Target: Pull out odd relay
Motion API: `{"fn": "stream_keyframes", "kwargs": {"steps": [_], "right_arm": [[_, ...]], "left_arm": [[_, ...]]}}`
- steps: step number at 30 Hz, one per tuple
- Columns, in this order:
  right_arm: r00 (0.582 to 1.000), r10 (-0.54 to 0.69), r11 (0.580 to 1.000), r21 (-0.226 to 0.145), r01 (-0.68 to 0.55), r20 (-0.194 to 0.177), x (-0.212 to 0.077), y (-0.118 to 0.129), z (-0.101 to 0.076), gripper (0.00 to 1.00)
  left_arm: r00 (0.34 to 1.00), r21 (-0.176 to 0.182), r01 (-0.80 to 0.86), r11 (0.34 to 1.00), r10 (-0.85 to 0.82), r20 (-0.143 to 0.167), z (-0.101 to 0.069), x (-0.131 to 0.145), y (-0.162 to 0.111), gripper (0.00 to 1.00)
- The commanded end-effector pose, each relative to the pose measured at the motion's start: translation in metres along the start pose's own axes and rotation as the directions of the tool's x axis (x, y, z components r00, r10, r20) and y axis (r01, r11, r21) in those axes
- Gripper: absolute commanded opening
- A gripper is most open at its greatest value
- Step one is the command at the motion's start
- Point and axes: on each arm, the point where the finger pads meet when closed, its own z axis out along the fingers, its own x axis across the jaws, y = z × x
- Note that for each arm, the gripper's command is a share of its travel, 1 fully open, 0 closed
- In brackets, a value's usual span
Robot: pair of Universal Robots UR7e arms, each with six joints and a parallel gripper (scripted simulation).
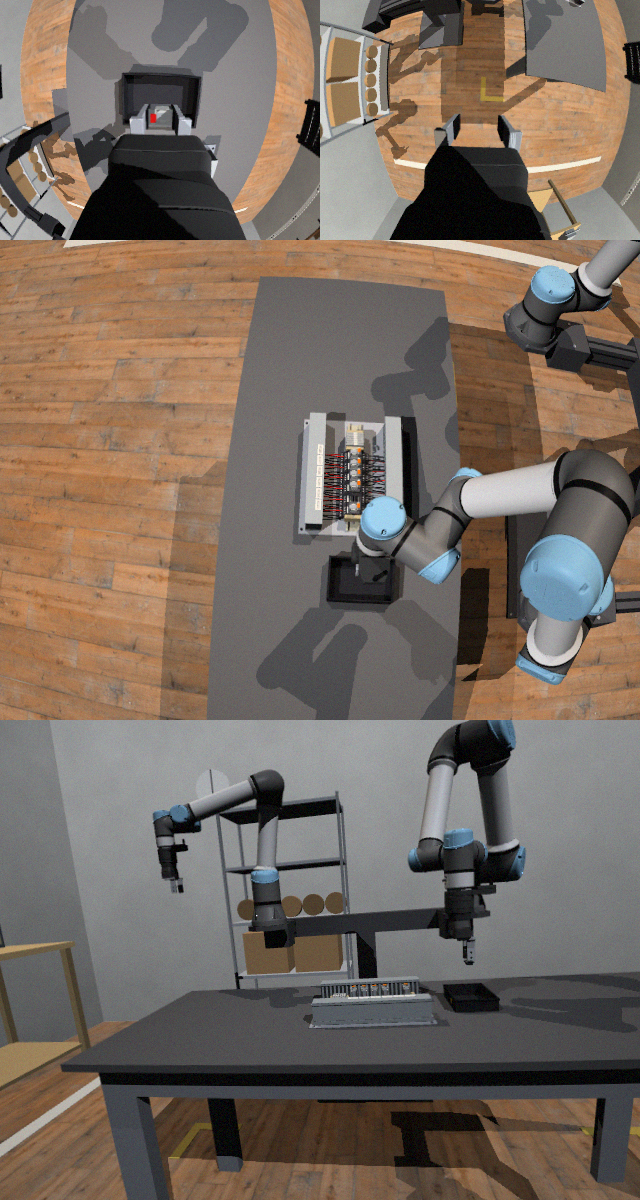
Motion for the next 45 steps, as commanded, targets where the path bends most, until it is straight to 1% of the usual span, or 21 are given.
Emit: {"fn": "stream_keyframes", "kwargs": {"steps": [1, 18, 23, 33, 35, 45], "right_arm": [[1.000, 0.000, 1.000, -0.001, 0.000, 0.000, 0.000, 0.000, 0.000, 1.00], [1.000, 0.000, 1.000, -0.001, 0.000, 0.000, 0.000, 0.000, 0.000, 1.00], [1.000, 0.000, 1.000, -0.001, 0.000, 0.000, 0.000, 0.000, 0.000, 1.00], [1.000, 0.000, 1.000, -0.001, 0.000, 0.000, 0.000, 0.000, 0.000, 1.00], [1.000, 0.000, 1.000, -0.001, 0.000, 0.000, 0.000, 0.000, 0.000, 1.00], [1.000, 0.000, 1.000, -0.001, 0.000, 0.000, 0.000, 0.000, 0.000, 1.00]], "left_arm": [[1.000, -0.001, 0.000, 1.000, 0.000, -0.002, -0.001, 0.000, 0.000, 0.00], [1.000, -0.001, 0.000, 1.000, 0.000, -0.002, 0.001, 0.000, 0.000, 0.00], [1.000, -0.001, 0.000, 1.000, 0.000, -0.002, 0.004, 0.001, 0.000, 0.00], [1.000, -0.001, 0.000, 1.000, 0.000, -0.002, 0.018, 0.001, 0.000, 0.00], [1.000, -0.001, 0.000, 1.000, 0.000, -0.002, 0.018, 0.001, 0.000, 0.00], [1.000, -0.001, 0.000, 1.000, 0.000, -0.002, 0.039, 0.001, 0.000, 0.00]]}}
